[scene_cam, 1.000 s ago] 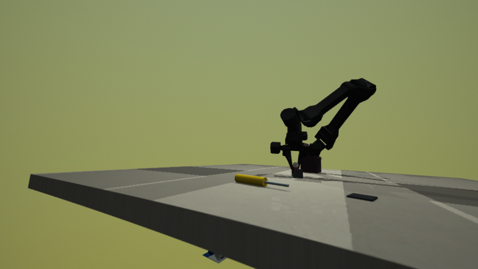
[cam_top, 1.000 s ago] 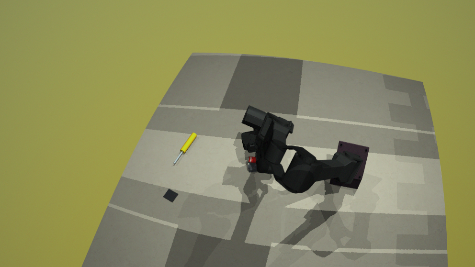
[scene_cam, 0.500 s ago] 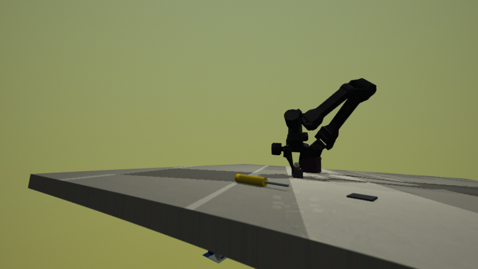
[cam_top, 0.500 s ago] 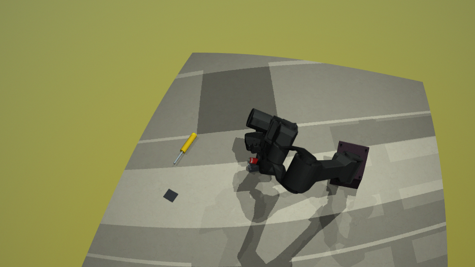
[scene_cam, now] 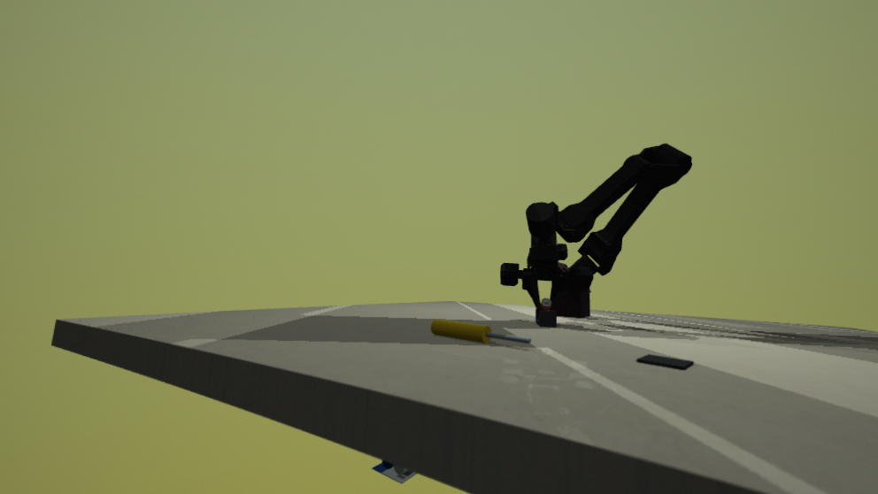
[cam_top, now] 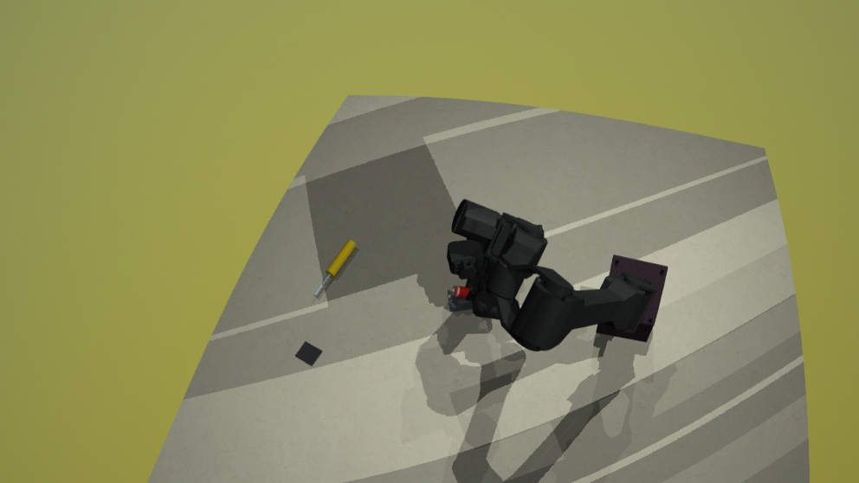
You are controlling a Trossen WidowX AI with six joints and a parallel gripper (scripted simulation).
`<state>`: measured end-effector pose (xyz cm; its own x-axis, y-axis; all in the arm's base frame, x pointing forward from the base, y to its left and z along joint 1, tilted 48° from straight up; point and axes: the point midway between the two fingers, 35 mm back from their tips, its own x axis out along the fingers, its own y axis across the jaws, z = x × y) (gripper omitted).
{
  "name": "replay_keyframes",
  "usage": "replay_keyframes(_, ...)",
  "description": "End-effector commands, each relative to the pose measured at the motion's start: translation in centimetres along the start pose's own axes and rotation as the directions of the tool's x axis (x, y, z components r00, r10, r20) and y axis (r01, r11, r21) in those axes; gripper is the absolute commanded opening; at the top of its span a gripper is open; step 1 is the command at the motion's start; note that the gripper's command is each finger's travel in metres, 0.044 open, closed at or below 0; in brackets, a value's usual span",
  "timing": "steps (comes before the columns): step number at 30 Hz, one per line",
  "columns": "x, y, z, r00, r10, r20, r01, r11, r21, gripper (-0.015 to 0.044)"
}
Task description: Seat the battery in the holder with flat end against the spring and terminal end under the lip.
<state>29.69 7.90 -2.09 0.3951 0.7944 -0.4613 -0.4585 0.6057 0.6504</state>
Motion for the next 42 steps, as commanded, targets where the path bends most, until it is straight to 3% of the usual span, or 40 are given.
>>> replay_keyframes(1,-0.2,0.2,-0.4,1.000,0.002,0.002,-0.002,1.000,0.003,0.0061)
replay_keyframes(20,-0.7,0.1,-1.6,1.000,-0.012,-0.004,0.012,1.000,0.005,0.0061)
replay_keyframes(42,0.2,-0.8,-1.1,0.993,-0.039,-0.108,0.039,0.999,-0.002,0.0061)
